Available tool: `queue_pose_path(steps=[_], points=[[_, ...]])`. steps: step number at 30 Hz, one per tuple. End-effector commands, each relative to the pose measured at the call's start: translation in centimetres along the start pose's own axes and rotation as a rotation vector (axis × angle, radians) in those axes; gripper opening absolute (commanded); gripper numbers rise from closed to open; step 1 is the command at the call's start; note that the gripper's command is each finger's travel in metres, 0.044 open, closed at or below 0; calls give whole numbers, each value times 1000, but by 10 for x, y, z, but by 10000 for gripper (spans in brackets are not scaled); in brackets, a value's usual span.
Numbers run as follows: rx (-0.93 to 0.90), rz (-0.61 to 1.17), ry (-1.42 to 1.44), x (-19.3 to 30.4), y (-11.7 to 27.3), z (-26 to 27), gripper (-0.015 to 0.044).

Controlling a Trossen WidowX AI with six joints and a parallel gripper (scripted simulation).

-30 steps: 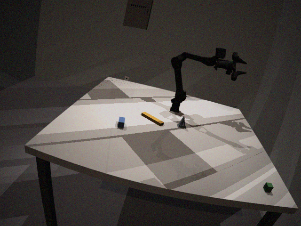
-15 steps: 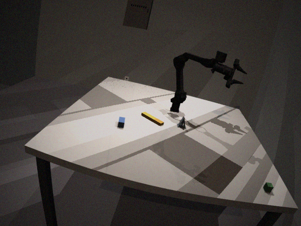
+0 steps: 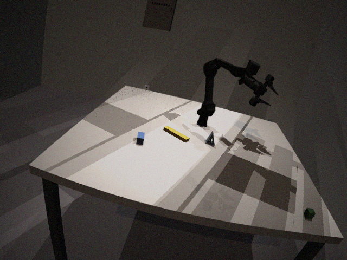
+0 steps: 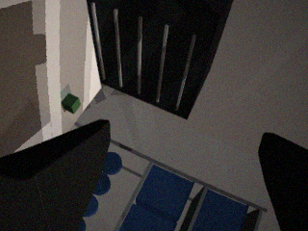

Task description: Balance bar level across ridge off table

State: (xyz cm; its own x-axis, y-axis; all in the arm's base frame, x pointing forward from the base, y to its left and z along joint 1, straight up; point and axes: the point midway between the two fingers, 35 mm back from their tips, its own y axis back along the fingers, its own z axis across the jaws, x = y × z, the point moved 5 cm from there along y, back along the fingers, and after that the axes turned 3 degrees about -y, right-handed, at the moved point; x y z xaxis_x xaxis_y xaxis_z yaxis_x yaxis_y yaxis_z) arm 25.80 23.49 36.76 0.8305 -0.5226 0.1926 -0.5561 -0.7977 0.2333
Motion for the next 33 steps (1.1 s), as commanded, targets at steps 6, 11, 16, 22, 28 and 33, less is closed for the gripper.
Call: queue_pose_path(steps=[6,11,16,22,28,33], points=[[-153,121,-117,42,2,38,315],[-238,191,-185,64,8,61,315],[-320,260,-257,86,17,83,315],[-415,343,-348,109,32,110,315],[-506,424,-444,129,50,136,315],[-579,491,-528,143,68,157,315]])
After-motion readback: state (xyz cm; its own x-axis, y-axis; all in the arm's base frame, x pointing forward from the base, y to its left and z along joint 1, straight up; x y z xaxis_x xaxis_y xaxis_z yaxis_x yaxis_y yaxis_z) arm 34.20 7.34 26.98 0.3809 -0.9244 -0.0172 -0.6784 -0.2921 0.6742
